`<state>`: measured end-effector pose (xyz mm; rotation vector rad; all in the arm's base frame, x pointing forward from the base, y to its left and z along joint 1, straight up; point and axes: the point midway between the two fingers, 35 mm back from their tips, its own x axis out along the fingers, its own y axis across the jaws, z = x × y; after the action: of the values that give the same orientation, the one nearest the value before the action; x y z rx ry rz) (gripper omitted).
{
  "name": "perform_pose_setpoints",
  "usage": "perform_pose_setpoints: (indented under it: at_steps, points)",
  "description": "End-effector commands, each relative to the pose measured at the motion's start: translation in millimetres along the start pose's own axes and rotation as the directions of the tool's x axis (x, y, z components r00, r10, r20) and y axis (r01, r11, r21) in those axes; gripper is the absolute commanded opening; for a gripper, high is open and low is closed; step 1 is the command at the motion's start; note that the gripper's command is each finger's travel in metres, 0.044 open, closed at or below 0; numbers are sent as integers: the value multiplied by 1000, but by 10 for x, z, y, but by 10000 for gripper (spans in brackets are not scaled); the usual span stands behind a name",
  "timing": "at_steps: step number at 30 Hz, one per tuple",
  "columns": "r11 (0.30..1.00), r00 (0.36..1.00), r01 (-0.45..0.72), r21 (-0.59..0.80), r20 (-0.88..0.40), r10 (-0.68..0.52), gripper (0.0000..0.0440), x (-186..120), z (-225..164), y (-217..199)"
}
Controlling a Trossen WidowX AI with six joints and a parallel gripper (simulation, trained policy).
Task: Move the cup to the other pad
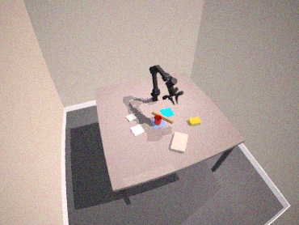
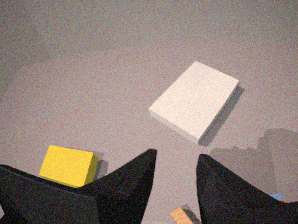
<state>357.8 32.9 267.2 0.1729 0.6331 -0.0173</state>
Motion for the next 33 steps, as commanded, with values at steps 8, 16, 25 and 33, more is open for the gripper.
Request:
perform_pose_setpoints:
  at_steps: [8,16,25,33]
  points:
    - [999,986,46,0,-158,-45,93,114,-119,-22]
    - [996,955,82,-23,-283,-85,99,183,-223,-70]
    - [991,903,113,-65,-411,-130,114,231,-333,-161]
    - [986,843,128,-110,-512,-167,116,264,-421,-276]
